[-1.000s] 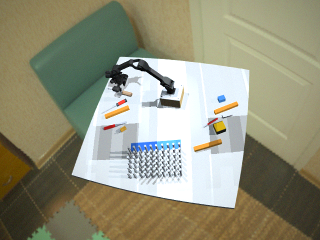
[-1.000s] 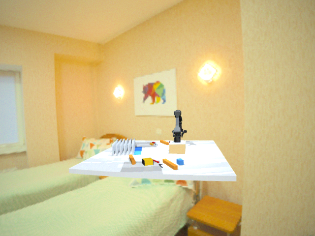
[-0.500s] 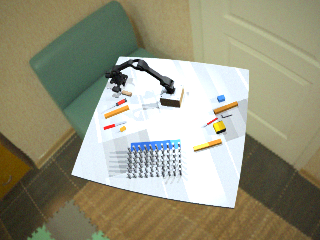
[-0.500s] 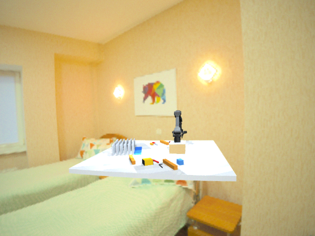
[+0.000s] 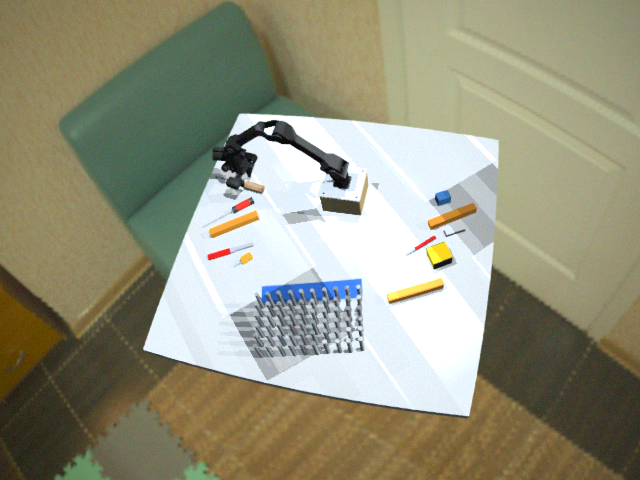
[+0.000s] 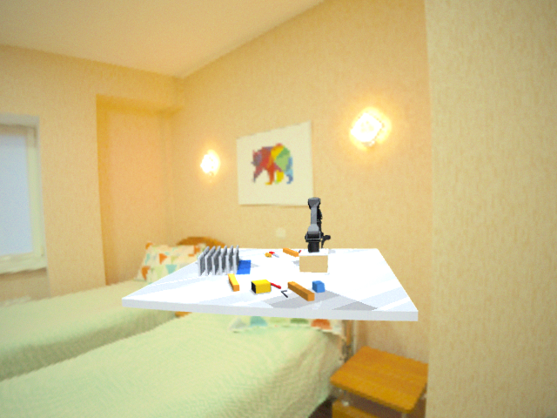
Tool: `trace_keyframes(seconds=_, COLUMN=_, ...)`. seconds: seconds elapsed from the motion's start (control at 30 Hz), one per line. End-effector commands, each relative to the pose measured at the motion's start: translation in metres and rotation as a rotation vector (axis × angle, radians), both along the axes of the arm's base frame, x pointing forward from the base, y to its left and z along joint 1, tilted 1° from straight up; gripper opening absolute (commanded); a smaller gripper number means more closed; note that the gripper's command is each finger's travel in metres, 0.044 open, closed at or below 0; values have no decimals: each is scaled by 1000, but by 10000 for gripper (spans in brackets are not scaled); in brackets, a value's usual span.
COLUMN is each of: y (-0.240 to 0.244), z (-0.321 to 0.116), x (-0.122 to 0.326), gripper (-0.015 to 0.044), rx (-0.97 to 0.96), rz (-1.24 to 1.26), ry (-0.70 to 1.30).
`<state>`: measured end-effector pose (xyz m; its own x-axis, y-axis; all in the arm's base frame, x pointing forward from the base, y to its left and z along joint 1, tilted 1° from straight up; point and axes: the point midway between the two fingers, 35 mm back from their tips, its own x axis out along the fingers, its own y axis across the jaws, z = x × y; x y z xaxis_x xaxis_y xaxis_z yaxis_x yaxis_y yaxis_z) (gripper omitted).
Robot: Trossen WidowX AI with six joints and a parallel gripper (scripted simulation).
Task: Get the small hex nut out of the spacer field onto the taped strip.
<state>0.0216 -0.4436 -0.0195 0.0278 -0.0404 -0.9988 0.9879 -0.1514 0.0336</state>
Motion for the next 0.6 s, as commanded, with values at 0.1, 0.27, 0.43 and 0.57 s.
trace_keyframes(seconds=0.1, y=2, z=-16, x=0, gripper=280, rx=13, rz=-1, ry=3)
trace_keyframes(seconds=0.27, y=3, z=-25, x=0, gripper=280, rx=13, rz=-1, ry=3)
trace_keyframes(seconds=0.43, y=3, z=-33, x=0, gripper=280, rx=13, rz=-1, ry=3)
trace_keyframes(seconds=0.57, y=4, z=-38, x=0, gripper=280, rx=13, rz=-1, ry=3)
